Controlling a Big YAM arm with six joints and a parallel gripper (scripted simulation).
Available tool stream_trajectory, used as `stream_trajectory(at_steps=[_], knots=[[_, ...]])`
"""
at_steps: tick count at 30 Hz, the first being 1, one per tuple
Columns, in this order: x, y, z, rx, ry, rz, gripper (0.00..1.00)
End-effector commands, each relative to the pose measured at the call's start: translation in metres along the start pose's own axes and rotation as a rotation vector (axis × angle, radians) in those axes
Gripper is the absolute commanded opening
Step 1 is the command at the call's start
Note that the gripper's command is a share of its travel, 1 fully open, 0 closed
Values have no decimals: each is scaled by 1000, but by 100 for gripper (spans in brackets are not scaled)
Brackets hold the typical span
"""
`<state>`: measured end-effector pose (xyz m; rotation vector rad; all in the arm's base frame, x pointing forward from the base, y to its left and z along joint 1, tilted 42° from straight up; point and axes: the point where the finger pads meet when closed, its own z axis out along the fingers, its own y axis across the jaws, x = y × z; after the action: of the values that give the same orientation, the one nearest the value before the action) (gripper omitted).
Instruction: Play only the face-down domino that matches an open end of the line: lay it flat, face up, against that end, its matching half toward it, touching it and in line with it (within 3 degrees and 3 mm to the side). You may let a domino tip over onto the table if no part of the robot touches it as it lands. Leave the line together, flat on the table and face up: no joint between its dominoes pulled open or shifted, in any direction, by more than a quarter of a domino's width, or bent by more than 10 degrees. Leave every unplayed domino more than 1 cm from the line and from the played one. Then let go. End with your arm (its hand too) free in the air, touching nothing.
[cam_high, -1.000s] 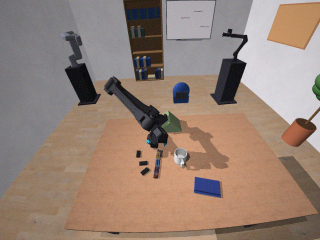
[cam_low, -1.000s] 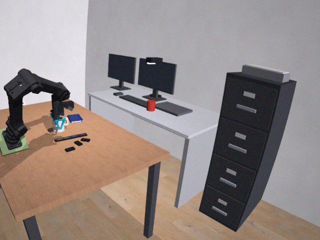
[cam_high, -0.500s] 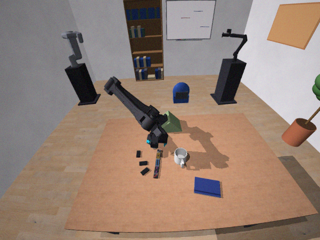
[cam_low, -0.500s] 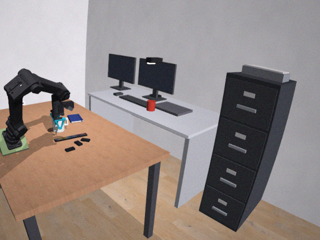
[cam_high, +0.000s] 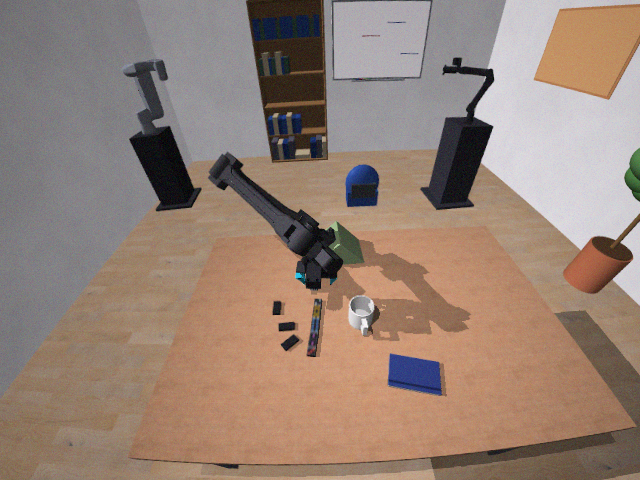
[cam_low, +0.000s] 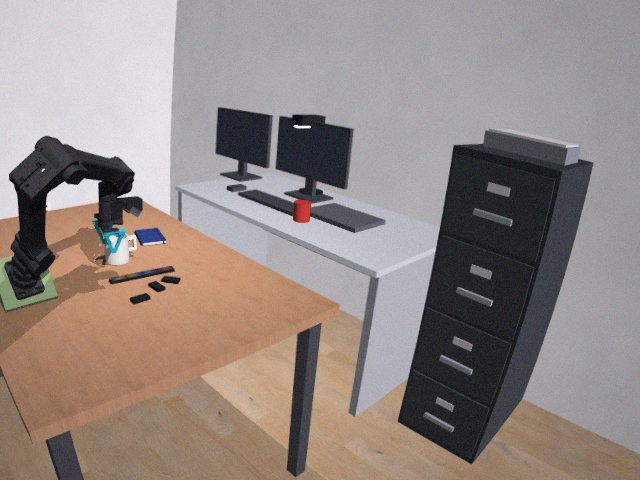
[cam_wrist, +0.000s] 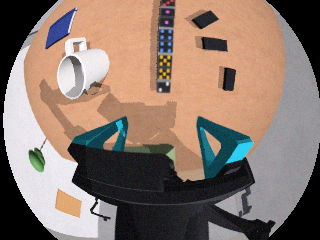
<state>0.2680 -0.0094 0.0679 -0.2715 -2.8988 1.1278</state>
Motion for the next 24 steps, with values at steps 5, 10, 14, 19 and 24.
stream_trajectory(at_steps=[5,10,14,19,24], knots=[[-26,26,-77,-20,-62,54,93],[-26,26,-77,-20,-62,54,93],[-23,28,-83,-17,-57,15,93],[-31,34,-104,-18,-59,30,93],[-32,35,-108,-18,-59,33,93]])
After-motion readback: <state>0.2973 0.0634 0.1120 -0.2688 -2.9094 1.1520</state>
